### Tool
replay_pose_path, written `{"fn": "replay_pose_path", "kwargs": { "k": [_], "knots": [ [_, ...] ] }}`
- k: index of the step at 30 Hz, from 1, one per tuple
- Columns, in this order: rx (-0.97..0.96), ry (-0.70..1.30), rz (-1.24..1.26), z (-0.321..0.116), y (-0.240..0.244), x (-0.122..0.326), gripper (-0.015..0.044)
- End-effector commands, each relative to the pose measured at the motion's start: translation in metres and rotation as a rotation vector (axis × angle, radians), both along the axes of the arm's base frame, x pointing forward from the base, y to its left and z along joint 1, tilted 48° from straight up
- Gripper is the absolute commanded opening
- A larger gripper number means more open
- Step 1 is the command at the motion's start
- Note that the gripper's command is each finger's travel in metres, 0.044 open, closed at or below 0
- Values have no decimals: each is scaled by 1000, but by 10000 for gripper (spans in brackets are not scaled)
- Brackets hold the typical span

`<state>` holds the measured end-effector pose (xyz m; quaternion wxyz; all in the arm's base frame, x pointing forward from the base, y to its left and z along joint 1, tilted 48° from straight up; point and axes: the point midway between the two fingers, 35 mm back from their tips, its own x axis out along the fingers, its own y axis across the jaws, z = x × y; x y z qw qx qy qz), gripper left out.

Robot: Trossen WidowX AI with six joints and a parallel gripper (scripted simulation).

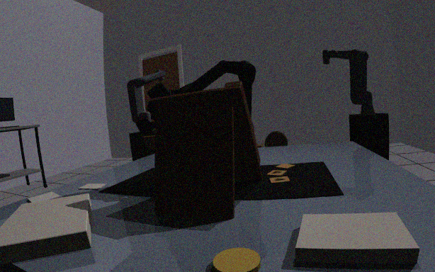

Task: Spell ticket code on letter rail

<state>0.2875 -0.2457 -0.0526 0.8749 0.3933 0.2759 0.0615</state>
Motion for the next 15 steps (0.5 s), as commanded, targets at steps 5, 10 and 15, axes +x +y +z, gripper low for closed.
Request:
{"fn": "replay_pose_path", "kwargs": {
  "k": [5, 10, 15],
  "knots": [
    [0, -4, 1, 3, 3, 1, 0],
    [0, -4, 1, 5, 5, 1, 0],
    [0, -4, 1, 7, 7, 1, 0]
  ]
}}
